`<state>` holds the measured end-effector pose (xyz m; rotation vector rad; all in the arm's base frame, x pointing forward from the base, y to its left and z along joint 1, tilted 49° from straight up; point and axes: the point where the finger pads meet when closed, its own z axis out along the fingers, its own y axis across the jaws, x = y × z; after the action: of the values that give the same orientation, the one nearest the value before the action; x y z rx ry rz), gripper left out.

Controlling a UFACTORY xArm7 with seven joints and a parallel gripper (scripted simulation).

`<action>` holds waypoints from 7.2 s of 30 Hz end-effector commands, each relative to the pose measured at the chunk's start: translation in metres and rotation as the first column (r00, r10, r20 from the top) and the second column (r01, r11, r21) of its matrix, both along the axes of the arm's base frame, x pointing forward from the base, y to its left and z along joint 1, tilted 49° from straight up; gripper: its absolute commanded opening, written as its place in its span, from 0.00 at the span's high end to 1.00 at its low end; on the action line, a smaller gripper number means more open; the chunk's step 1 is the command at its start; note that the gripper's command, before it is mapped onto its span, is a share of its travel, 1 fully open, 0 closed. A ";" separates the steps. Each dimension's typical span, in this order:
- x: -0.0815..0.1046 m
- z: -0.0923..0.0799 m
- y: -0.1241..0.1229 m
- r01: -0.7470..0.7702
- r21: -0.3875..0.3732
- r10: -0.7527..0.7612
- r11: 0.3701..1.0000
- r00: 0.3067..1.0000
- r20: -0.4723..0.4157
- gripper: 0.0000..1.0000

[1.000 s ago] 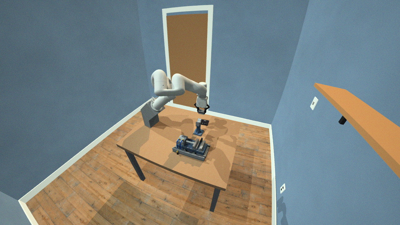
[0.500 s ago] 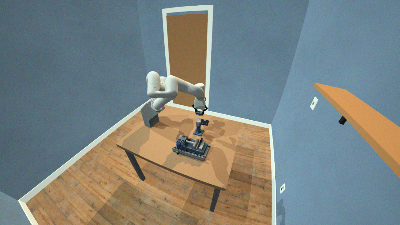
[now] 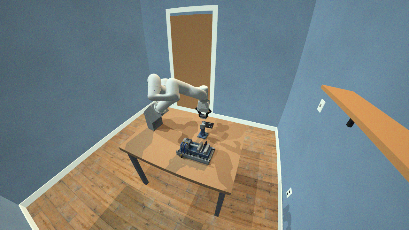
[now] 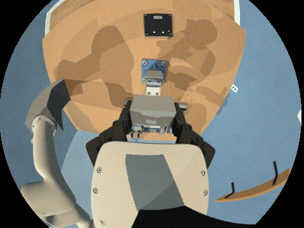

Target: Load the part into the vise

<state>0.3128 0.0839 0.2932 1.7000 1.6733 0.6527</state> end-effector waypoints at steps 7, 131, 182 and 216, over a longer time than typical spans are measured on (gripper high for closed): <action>0.000 0.001 -0.001 -0.001 0.002 0.001 1.000 1.000 0.002 1.00; 0.002 -0.001 0.005 0.519 -0.449 -0.506 0.727 0.848 0.160 1.00; 0.004 -0.002 0.005 0.534 -0.461 -0.520 0.709 0.837 0.170 1.00; 0.020 -0.017 0.003 0.534 -0.461 -0.520 0.709 0.837 0.170 1.00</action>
<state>0.3301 0.0860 0.2781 1.6484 1.0996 -0.0428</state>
